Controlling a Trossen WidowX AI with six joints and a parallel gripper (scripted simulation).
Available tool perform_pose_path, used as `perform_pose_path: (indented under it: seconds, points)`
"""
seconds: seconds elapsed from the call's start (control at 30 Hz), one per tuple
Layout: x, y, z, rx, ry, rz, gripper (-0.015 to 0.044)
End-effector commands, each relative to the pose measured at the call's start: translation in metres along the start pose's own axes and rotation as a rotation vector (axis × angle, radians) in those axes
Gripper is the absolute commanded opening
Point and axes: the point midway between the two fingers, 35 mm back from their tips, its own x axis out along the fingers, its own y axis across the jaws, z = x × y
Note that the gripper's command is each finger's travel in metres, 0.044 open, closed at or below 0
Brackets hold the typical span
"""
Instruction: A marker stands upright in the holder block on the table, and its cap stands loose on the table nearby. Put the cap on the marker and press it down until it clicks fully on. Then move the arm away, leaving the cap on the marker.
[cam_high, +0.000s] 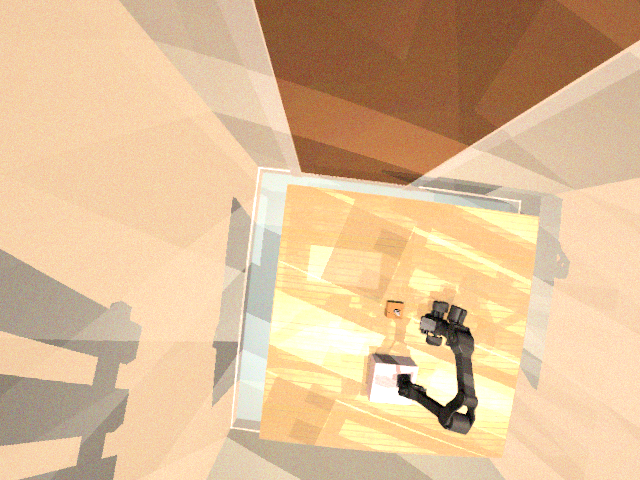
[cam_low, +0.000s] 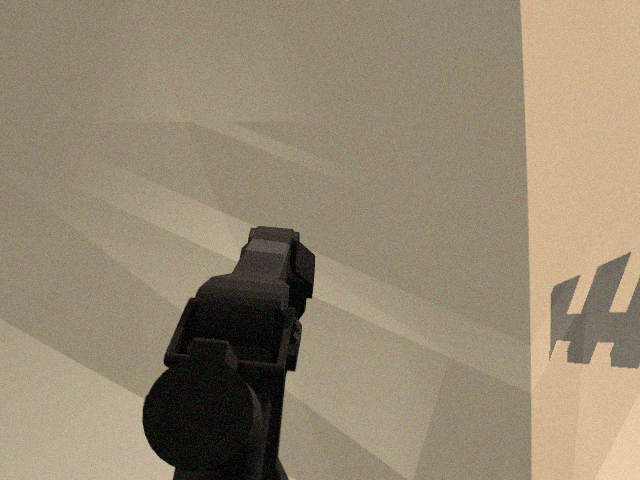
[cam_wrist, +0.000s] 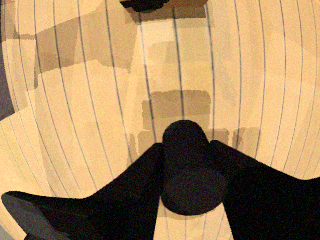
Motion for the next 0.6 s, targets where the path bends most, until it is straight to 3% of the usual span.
perform_pose_path:
  seconds: [0.0,0.57]
  points:
    - [-0.006,-0.004,0.014,0.002,-0.005,-0.009,0.0000]
    - [-0.022,-0.004,0.068,-0.020,-0.002,-0.009,0.0000]
